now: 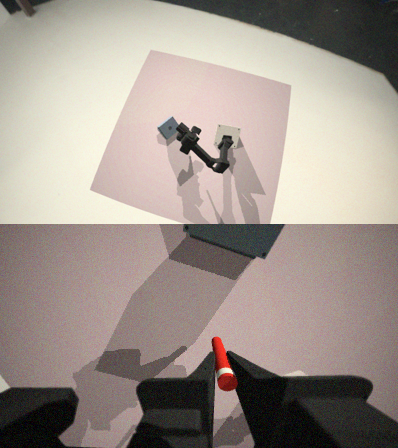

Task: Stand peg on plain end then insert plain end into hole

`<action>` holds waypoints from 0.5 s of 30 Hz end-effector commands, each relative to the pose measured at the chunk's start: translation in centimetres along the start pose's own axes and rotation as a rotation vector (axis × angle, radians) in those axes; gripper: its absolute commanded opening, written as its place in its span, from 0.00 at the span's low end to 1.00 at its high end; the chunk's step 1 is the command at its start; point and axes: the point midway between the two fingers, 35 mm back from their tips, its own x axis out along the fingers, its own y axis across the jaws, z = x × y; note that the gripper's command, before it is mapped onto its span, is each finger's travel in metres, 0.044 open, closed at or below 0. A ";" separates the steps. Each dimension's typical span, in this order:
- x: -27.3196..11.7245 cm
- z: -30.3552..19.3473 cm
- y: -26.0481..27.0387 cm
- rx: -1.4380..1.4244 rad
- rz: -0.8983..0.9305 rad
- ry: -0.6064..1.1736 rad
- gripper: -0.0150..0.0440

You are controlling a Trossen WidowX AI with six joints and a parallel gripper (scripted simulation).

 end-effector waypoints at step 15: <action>-0.7 3.0 -0.8 0.093 -0.053 -0.121 0.25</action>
